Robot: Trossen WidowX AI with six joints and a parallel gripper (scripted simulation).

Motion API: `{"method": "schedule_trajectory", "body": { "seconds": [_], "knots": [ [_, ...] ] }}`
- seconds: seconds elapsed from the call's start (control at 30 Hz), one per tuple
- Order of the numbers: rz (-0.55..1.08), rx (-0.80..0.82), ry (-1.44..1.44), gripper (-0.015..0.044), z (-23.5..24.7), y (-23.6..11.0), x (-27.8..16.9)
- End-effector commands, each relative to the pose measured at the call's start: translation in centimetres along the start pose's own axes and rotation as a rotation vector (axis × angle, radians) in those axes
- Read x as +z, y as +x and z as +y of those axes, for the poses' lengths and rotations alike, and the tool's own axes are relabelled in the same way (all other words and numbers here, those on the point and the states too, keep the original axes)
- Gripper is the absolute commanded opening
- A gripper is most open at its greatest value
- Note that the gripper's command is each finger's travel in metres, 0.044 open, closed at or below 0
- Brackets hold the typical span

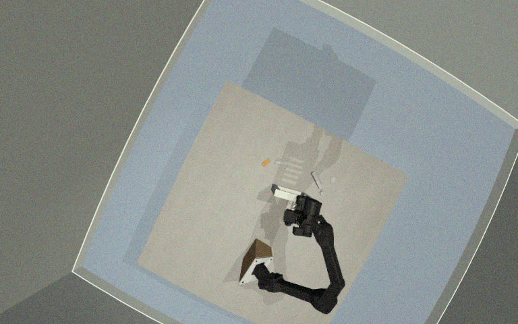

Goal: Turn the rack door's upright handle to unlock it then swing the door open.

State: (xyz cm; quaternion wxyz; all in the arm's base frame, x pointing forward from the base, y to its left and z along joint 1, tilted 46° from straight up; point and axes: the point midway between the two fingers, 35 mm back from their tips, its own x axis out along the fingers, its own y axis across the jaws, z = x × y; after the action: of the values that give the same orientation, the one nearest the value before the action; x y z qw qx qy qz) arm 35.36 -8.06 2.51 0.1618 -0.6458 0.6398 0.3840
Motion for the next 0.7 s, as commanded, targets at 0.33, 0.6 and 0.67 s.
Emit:
{"method": "schedule_trajectory", "body": {
  "seconds": [0.33,0.6,0.67],
  "knots": [
    [-0.004,0.001,0.012,0.0012,0.04,0.00,0.07],
    [-0.004,0.001,0.171,0.0012,0.52,0.00,0.41],
    [-0.004,0.001,0.212,0.0012,0.65,0.00,0.50]
  ]
}}
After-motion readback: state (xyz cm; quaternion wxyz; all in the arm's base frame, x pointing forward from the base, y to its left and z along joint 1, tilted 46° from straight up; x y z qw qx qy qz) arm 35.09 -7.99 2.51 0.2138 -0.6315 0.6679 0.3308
